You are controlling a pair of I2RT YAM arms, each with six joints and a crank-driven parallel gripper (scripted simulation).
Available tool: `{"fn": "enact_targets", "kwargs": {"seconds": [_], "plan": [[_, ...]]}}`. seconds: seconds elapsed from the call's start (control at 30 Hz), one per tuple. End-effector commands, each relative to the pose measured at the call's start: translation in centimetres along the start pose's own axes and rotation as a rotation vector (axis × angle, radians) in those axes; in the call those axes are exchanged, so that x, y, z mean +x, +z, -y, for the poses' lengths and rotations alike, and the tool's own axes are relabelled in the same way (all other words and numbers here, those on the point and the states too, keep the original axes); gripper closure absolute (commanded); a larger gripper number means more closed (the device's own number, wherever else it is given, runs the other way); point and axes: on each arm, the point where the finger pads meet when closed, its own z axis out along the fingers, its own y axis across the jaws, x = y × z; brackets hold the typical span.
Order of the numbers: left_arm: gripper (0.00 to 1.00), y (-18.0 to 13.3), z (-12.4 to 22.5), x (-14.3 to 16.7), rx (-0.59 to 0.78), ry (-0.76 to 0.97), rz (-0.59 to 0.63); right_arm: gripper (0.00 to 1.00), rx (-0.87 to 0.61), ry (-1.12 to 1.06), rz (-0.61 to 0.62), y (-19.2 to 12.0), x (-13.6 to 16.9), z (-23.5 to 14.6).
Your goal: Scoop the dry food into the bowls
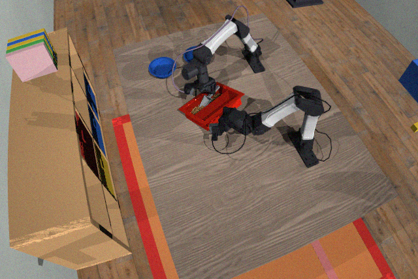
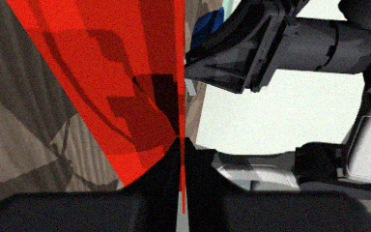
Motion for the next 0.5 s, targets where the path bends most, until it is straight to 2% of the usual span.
{"fn": "enact_targets", "kwargs": {"seconds": [0.0,0.2,0.3,0.47], "plan": [[1.0,-0.6,4.3,-0.7,0.1,0.11,0.02,1.0,-0.006,-0.036,0.112,-1.0,-1.9,-1.1],[1.0,-0.6,4.3,-0.7,0.1,0.11,0.02,1.0,-0.003,-0.039,0.155,-0.5,-2.6,-1.1],[1.0,-0.6,4.3,-0.7,0.1,0.11,0.02,1.0,-0.009,-0.039,0.137,-0.7,-2.2,-1.2],[1.0,-0.6,4.3,-0.7,0.1,0.11,0.02,1.0,-0.002,-0.039,0.196,0.1,-3.1,-1.0]]}}
